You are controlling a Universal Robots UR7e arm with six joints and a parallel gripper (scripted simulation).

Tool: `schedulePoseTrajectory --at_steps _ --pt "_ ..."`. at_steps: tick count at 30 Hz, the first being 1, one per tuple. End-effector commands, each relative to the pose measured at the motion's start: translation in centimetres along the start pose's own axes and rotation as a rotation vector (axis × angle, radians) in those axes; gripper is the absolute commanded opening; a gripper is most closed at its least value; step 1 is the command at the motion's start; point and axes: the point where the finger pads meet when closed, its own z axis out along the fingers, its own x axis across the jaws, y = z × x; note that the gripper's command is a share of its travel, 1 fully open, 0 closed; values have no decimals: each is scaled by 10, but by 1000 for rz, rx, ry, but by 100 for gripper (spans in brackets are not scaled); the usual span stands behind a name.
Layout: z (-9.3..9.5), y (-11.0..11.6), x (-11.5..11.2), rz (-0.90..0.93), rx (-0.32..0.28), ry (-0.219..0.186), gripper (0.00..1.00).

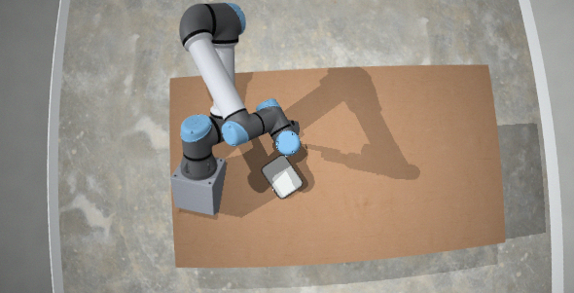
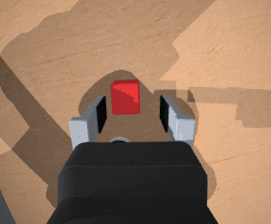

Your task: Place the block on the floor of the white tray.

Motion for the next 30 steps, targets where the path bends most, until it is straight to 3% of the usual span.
schedulePoseTrajectory --at_steps 1,30 --pt "5 1 -7 -18 -3 3 100" --pt "7 2 -9 -23 -4 4 98"
